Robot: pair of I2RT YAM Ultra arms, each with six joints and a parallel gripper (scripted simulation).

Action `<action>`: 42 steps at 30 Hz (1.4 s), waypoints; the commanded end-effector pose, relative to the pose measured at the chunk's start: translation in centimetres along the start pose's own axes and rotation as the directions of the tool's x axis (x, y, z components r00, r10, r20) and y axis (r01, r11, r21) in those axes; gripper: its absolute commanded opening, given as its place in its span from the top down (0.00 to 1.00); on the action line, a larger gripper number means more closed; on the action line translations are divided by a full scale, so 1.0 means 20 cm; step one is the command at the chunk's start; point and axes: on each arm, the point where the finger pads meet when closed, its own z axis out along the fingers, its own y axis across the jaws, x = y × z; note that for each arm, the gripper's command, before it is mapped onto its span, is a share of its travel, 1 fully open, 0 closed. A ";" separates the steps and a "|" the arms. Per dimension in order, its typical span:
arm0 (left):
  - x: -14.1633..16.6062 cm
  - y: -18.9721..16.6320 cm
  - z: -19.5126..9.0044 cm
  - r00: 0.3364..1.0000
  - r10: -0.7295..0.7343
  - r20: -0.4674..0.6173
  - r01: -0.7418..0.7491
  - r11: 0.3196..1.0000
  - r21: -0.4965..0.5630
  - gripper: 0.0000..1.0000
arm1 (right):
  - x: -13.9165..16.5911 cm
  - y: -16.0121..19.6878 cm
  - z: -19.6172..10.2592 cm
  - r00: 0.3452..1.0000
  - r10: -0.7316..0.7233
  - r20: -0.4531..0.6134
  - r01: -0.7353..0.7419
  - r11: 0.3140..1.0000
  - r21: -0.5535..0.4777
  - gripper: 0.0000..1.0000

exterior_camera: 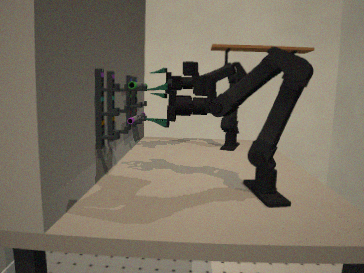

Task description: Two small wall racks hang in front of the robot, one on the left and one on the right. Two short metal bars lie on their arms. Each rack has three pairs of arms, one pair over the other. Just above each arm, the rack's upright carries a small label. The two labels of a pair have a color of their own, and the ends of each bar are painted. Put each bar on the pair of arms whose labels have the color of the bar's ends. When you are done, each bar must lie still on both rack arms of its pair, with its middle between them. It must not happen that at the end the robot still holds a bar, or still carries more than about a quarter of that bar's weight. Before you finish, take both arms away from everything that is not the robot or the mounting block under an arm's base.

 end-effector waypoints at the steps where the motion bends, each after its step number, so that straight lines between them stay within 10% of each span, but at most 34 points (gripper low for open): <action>1: -0.01 -0.02 -0.01 1.000 0.002 0.003 -0.002 1.000 0.005 0.00 | 0.00 -0.08 0.03 1.000 0.023 0.003 -0.023 0.999 0.029 0.00; 42: -0.01 -0.02 -0.01 1.000 0.002 0.003 -0.002 1.000 0.005 0.00 | 0.00 -0.06 0.24 1.000 0.023 0.003 -0.023 0.999 0.029 0.00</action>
